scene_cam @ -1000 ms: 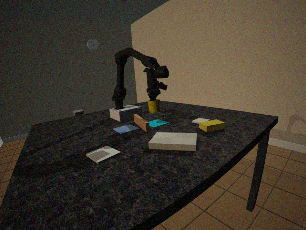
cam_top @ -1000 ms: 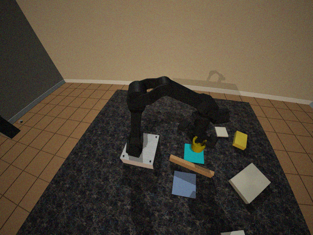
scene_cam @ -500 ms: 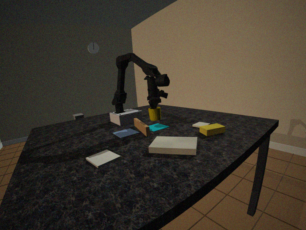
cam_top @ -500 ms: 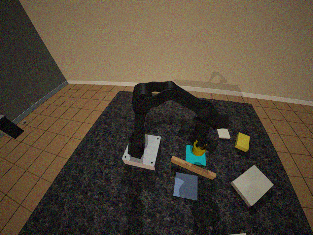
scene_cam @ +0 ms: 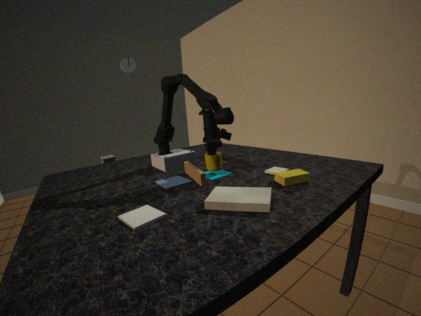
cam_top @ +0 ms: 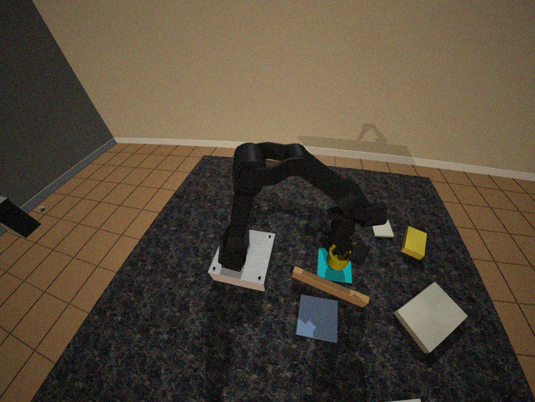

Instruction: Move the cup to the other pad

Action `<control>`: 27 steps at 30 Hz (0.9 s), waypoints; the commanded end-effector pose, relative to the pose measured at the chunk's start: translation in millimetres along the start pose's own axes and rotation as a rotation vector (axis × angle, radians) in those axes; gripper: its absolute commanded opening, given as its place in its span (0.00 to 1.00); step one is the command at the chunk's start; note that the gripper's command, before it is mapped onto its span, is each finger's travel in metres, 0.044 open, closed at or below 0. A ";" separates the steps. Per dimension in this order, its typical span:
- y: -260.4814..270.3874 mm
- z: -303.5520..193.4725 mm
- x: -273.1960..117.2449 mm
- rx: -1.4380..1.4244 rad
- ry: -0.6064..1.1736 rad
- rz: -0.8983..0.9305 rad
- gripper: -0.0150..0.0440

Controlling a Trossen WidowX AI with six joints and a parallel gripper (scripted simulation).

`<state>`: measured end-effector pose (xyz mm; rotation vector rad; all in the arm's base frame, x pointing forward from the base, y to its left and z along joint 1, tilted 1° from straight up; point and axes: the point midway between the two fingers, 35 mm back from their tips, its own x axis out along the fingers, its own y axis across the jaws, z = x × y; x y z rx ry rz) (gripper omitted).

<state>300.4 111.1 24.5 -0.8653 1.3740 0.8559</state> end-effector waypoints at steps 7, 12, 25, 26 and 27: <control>1.8 -1.0 15.3 0.004 0.000 0.003 0.25; 1.0 -0.8 12.2 0.000 0.002 0.002 0.25; 1.0 -0.8 12.2 0.000 0.002 0.002 0.48; 1.0 -0.8 12.2 0.000 0.002 0.002 0.50; 1.0 -0.8 12.2 0.000 0.002 0.002 0.50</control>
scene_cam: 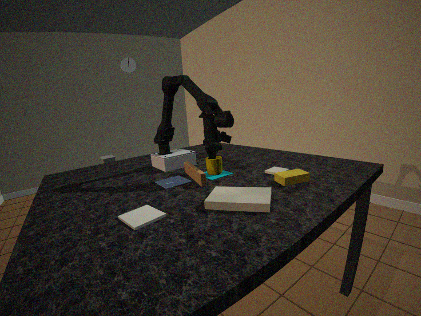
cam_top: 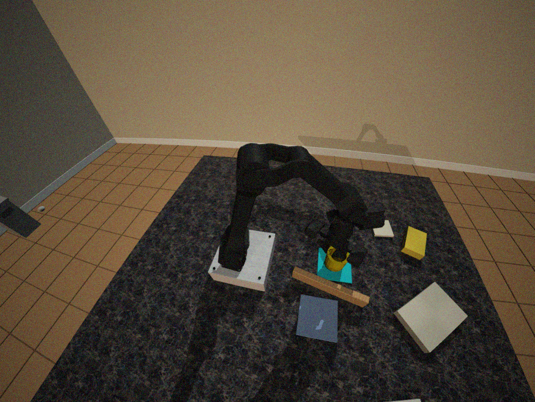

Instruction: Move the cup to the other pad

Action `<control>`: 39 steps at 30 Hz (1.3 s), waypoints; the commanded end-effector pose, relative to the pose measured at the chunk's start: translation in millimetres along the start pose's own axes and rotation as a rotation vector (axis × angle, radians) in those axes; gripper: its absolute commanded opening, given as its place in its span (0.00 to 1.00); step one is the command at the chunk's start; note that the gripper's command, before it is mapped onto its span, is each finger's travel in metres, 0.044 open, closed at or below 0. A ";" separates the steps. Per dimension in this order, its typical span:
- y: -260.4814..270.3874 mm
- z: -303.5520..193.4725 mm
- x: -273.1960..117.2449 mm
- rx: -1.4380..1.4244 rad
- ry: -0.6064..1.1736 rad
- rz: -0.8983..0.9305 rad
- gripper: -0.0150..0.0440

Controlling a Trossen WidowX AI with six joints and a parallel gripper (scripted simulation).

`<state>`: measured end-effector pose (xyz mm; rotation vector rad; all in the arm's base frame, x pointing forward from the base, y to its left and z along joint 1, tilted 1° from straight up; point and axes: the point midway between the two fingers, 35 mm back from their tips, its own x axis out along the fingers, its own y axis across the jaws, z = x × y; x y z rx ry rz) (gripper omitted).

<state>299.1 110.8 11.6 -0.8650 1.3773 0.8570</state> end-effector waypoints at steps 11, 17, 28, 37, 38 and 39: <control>-0.6 0.5 -6.5 0.000 -0.001 0.000 0.50; -0.6 0.5 -18.0 0.001 -0.001 0.000 0.50; 0.4 -0.9 -40.4 0.003 -0.002 0.000 0.50; 2.4 -3.9 -51.4 0.004 -0.002 0.001 0.50; 2.6 -4.1 -51.5 0.004 -0.002 0.001 0.50; 2.8 -4.5 -51.5 0.004 -0.002 0.001 0.50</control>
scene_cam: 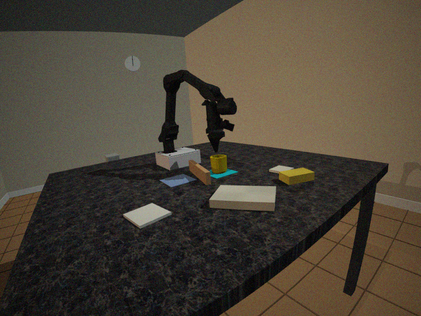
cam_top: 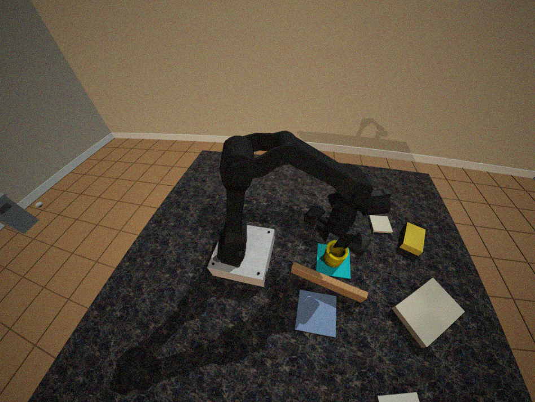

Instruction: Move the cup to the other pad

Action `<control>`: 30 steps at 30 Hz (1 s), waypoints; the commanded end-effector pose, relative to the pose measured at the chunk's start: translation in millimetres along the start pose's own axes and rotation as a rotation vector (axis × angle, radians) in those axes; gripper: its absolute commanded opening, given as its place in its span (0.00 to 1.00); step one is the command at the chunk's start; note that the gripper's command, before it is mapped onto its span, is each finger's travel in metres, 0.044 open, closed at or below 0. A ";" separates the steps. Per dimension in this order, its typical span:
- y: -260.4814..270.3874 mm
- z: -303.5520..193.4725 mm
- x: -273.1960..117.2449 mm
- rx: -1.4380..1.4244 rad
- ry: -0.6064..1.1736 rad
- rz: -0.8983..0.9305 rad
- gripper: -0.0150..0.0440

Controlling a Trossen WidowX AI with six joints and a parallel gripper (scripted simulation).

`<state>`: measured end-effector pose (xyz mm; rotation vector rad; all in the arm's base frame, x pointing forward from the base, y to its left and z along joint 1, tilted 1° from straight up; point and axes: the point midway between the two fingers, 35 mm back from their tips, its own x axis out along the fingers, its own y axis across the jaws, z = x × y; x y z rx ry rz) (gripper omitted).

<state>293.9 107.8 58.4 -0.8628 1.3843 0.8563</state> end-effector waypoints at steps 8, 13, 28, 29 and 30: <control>0.0 0.0 0.0 0.000 0.000 0.000 0.86; -0.6 0.6 -9.4 0.000 -0.001 -0.001 1.00; 1.0 -2.1 -64.8 0.001 -0.007 -0.003 1.00; 1.0 -2.2 -64.8 0.001 -0.007 -0.003 1.00; 1.0 -2.2 -64.8 0.001 -0.007 -0.003 1.00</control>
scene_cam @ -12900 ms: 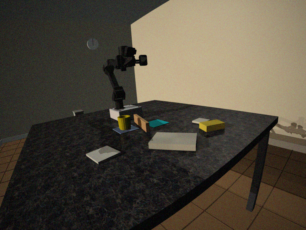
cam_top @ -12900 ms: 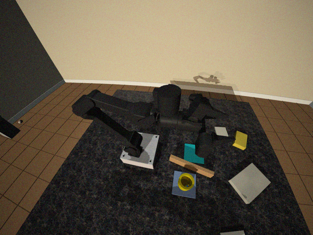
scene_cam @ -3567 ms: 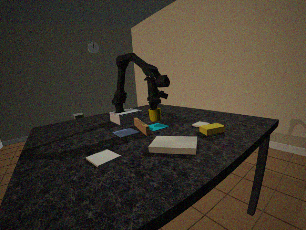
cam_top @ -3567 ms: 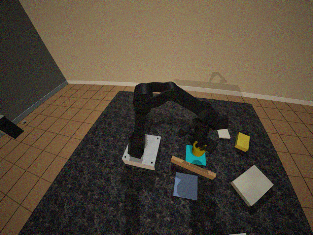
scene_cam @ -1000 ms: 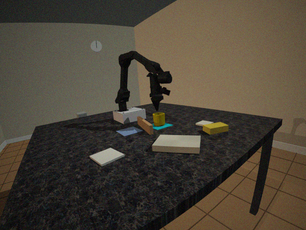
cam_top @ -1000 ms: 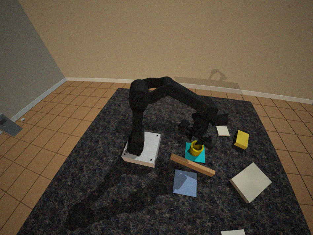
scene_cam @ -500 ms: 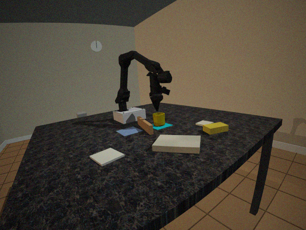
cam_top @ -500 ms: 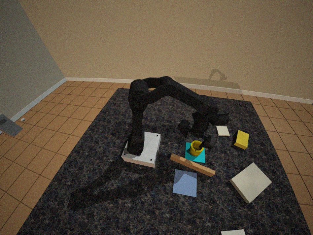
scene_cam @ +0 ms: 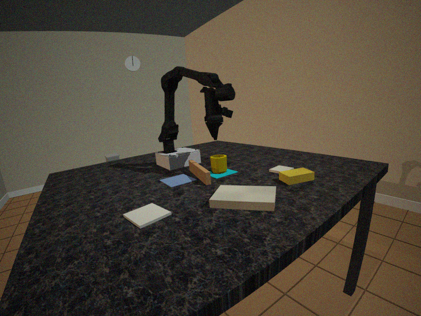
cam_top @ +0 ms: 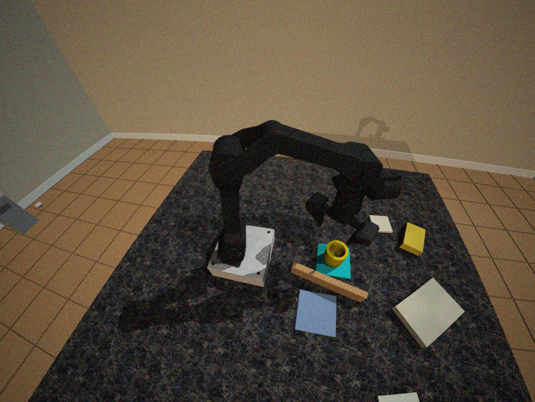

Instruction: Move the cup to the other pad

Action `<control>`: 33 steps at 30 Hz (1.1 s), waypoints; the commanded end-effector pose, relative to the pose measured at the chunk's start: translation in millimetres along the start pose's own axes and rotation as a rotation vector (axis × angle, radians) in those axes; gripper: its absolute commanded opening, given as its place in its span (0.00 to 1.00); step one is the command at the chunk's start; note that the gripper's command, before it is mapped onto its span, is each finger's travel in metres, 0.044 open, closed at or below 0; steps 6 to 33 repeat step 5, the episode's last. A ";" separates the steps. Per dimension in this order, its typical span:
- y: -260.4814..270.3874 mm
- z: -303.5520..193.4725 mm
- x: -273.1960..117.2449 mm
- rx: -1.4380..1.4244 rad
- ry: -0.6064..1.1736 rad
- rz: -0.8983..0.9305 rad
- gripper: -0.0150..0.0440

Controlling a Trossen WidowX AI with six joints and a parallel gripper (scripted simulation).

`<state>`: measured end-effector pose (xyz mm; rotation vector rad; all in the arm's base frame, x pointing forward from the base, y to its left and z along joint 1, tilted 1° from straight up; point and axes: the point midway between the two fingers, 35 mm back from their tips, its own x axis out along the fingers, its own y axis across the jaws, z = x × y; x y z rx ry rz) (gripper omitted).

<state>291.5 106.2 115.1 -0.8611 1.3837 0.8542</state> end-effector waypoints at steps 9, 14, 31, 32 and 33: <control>0.3 -0.7 -3.4 0.001 0.000 0.000 1.00; 0.3 -0.7 -3.4 0.001 0.000 0.000 1.00; 0.3 -0.7 -3.4 0.001 0.000 0.000 1.00; 0.3 -0.7 -3.4 0.001 0.000 0.000 1.00; 0.3 -0.7 -3.4 0.001 0.000 0.000 1.00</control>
